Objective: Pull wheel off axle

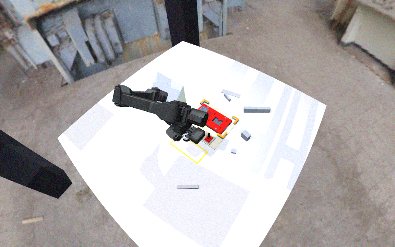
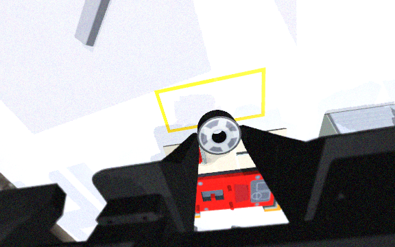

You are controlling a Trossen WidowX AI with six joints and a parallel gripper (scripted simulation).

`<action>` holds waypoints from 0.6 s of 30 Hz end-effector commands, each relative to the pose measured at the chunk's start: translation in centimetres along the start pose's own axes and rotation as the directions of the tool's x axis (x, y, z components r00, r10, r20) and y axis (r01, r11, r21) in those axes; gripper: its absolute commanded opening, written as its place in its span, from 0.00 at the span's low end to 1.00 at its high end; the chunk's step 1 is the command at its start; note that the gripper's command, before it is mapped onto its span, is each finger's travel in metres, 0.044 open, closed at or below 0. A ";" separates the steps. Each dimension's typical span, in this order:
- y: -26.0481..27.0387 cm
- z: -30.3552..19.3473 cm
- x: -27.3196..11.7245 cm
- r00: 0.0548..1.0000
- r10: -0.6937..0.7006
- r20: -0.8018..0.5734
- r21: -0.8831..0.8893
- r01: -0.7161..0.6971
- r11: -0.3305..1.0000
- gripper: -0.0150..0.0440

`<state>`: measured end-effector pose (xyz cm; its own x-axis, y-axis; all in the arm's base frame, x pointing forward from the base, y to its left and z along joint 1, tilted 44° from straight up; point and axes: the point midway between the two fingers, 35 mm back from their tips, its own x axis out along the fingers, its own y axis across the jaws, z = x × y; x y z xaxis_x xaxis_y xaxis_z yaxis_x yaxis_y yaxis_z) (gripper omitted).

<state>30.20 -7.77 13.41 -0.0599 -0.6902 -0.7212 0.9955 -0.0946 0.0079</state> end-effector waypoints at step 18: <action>-0.1 0.2 7.9 1.000 -0.005 0.005 -0.009 0.005 1.000 0.25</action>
<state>30.04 -11.85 9.43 -0.0551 -0.6898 -0.7219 0.9956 -0.0930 0.0130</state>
